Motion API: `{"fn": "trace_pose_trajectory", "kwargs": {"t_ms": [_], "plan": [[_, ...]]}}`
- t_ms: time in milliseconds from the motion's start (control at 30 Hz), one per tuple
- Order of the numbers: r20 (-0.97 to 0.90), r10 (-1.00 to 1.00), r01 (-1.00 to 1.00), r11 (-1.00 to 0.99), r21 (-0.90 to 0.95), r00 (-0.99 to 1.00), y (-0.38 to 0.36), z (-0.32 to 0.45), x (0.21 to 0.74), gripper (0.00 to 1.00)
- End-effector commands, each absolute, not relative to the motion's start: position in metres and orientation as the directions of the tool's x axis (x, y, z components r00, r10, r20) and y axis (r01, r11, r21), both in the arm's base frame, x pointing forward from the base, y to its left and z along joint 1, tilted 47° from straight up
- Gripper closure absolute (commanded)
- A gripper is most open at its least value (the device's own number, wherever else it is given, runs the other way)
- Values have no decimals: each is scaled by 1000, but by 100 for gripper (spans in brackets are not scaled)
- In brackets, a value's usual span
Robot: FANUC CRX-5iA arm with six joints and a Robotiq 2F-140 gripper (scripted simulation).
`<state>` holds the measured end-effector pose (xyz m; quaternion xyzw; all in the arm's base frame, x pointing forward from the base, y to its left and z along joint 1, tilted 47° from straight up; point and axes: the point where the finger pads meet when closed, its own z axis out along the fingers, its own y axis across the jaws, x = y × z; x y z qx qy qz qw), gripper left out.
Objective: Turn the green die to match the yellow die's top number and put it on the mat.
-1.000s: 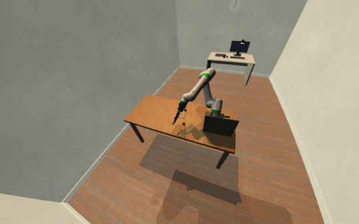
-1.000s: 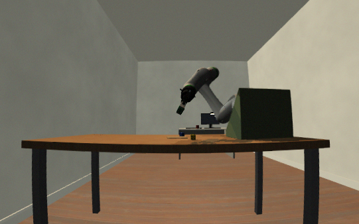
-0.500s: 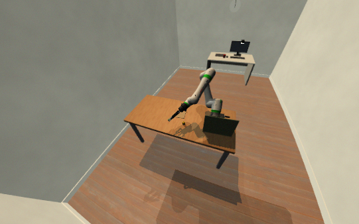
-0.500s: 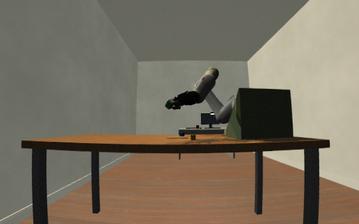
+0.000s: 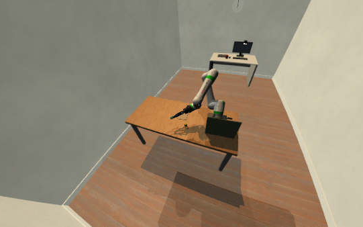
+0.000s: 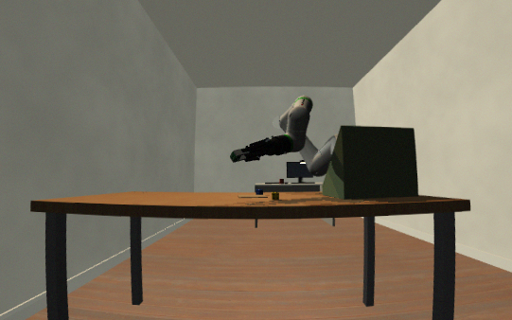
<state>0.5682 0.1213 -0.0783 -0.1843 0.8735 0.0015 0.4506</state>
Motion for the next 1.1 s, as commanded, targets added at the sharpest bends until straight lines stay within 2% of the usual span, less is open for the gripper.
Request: {"fn": "trace_pose_trajectory", "kwargs": {"t_ms": [0, 433, 533, 633, 1067], "plan": [[-797, -361, -227, 932, -284, -484, 96, -62, 570, 84], [-750, -501, 4, 830, -557, -432, -7, -8, 540, 84], [-742, -511, 19, 818, -574, -433, -13, -5, 537, 84], [-689, -564, 102, 736, -669, -455, -52, 18, 513, 84], [-643, -595, 154, 666, -730, -482, -79, 33, 494, 84]]}}
